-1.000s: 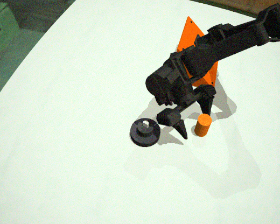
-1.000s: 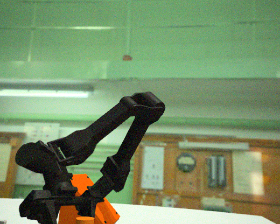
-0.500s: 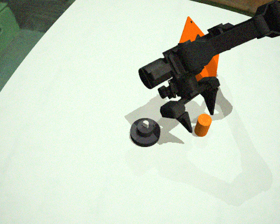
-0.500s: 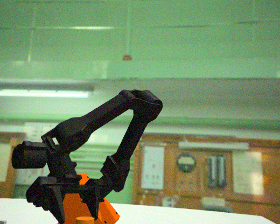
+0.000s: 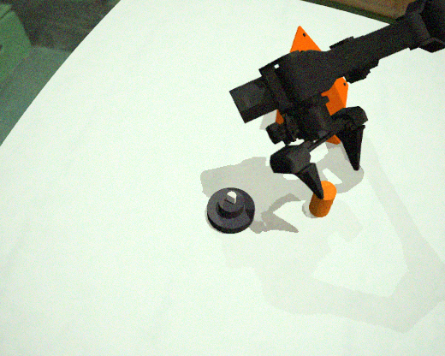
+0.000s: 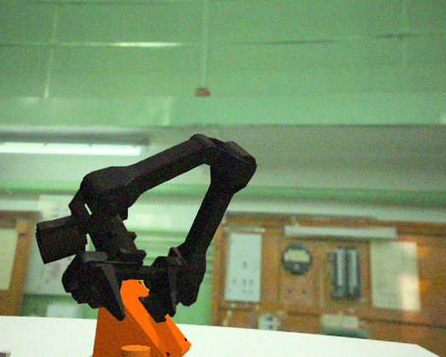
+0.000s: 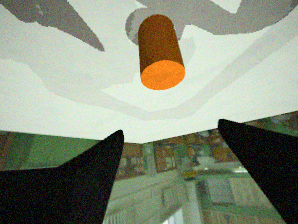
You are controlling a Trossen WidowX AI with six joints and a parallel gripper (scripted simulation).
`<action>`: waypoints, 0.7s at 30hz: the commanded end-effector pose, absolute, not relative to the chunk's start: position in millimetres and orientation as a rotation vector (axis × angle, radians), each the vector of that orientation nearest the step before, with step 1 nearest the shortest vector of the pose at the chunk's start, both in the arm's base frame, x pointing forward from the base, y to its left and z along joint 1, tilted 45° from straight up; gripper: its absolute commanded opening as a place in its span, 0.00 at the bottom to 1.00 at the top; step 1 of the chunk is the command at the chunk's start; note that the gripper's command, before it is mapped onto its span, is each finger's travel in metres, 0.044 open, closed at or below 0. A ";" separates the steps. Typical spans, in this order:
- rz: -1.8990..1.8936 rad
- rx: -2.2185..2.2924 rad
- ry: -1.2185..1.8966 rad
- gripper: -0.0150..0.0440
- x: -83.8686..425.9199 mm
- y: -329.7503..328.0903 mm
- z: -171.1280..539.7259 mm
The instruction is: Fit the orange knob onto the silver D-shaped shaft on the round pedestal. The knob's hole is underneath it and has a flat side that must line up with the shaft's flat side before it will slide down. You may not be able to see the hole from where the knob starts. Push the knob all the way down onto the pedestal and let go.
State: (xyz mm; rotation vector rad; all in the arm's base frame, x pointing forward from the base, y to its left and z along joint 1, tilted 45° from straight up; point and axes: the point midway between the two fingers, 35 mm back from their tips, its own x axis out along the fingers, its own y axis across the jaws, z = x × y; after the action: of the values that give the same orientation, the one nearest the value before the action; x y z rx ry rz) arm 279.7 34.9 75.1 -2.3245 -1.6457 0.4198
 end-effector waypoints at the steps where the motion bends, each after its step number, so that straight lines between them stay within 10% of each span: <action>1: 0.393 -2.337 -1.636 1.00 283.1 30.9 86.1; 12: 1.458 -2.280 -1.940 1.00 284.2 14.6 100.3; 21: 1.483 -2.286 -1.932 1.00 284.9 13.4 101.1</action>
State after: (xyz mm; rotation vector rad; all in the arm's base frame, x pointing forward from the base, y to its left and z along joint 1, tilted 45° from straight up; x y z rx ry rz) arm 283.7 16.4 99.5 -2.2726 -1.9495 1.4302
